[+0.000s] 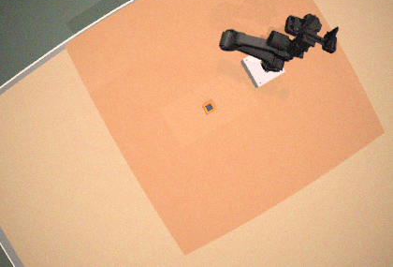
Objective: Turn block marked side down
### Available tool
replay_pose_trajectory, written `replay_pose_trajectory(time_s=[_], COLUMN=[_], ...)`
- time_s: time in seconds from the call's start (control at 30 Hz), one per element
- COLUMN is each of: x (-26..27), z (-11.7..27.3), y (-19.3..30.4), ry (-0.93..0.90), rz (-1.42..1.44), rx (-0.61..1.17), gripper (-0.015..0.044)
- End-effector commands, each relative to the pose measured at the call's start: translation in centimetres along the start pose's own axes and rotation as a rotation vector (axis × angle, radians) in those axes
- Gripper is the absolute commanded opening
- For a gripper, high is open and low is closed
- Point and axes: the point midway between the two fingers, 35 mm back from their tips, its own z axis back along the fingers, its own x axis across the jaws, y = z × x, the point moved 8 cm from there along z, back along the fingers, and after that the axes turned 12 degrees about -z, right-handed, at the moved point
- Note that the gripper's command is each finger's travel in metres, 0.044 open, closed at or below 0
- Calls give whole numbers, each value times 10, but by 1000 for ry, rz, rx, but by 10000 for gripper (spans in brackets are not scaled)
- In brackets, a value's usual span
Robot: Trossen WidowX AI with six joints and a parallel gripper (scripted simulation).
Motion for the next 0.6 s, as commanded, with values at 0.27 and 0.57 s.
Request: replay_pose_trajectory(time_s=[0.27, 0.57], x=[64, 102], z=[-13, 6], y=[43, 109], ry=[-346, -573], rz=[-44, -32], rx=[218, 570], gripper=[440, 440])
